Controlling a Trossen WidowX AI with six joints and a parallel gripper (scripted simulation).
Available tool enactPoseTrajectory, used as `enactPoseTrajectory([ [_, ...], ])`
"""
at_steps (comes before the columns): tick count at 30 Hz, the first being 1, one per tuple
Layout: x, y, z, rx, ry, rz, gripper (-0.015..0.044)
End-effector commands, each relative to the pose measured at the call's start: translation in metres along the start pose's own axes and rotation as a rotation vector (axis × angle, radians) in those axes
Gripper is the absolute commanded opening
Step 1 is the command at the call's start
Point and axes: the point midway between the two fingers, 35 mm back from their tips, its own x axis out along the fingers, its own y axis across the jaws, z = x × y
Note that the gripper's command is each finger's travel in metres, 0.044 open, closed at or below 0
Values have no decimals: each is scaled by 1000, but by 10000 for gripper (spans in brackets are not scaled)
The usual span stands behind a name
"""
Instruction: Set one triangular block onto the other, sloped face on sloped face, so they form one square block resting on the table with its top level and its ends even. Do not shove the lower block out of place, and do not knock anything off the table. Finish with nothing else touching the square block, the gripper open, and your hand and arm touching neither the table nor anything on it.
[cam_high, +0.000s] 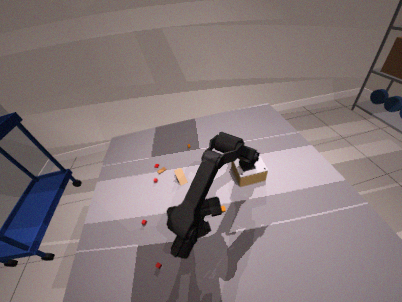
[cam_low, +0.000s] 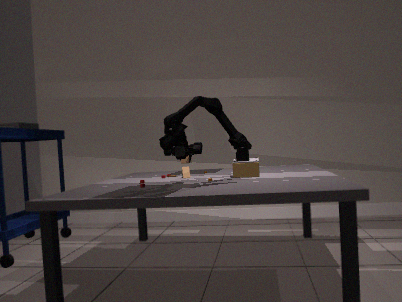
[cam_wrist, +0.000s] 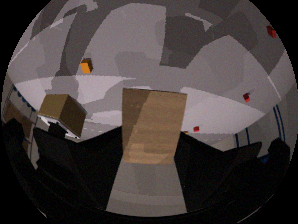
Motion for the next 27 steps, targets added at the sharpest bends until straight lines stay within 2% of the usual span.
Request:
enactPoseTrajectory([
  [1, 0, 0, 0, 6, -1, 1, 0],
  [27, 9, 2, -7, 847, -179, 154, 0],
])
